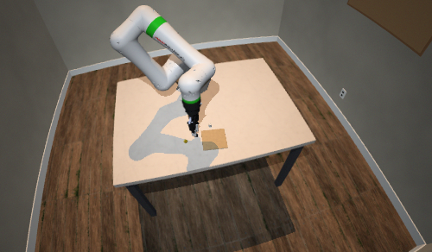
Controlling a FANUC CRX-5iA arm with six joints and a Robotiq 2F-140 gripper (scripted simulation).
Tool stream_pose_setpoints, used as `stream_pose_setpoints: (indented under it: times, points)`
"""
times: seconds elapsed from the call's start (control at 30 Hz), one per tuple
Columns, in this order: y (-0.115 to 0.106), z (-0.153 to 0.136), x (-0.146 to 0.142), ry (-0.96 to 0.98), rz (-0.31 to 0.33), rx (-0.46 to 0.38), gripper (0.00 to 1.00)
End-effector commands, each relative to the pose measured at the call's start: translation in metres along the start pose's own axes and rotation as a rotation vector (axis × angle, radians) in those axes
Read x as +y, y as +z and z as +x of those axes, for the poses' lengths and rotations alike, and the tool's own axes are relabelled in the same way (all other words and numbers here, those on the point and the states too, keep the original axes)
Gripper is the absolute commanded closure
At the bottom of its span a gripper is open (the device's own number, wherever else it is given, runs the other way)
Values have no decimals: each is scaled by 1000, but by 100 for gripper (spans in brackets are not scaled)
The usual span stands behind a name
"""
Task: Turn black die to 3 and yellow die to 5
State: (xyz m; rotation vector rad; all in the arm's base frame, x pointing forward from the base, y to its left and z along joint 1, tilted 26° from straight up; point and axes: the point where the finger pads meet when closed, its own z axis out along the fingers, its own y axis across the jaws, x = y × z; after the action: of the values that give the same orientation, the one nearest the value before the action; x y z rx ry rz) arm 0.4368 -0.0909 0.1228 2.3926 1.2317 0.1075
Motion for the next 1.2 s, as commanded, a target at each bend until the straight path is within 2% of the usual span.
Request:
stream_pose_setpoints:
  times: [0.0,1.17]
  points:
    - [0,0,0,0,0,0,81]
    - [20,0,0,0,0,0,81]
